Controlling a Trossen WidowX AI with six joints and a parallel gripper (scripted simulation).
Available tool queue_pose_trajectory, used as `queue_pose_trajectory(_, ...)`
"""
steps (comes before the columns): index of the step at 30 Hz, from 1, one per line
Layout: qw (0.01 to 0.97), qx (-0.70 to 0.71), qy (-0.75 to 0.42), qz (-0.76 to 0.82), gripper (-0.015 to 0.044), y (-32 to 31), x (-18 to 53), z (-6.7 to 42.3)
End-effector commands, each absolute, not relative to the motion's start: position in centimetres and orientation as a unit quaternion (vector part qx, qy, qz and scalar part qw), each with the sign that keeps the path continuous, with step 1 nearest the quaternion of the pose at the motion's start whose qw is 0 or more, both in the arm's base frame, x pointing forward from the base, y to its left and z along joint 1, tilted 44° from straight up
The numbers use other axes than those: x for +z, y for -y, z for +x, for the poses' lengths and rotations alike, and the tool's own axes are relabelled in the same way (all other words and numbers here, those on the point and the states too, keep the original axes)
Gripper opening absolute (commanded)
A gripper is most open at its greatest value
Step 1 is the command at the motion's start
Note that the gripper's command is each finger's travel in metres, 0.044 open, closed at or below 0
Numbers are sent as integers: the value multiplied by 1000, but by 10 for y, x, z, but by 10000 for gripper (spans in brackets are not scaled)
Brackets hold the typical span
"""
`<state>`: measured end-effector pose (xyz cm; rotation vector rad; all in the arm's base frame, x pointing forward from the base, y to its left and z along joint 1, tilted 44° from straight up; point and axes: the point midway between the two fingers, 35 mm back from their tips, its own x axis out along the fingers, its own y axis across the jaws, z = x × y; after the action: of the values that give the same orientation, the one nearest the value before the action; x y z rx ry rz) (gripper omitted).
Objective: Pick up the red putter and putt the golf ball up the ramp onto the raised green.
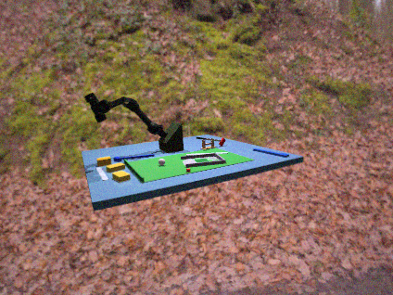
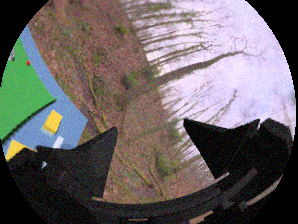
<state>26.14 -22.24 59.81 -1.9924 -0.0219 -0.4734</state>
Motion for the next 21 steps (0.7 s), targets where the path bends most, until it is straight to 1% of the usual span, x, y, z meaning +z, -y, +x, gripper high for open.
queue_pose_trajectory(1, 612, -155, 5, -776, 440, 233, 557, 309)
queue_pose_trajectory(6, 707, -94, -19, -701, 440, 233, 499, 368)
queue_pose_trajectory(11, 776, -29, -56, -627, 440, 216, 437, 420)
queue_pose_trajectory(16, 812, 40, -100, -574, 440, 180, 373, 465)
queue_pose_trajectory(21, 828, 108, -151, -528, 440, 134, 309, 498)
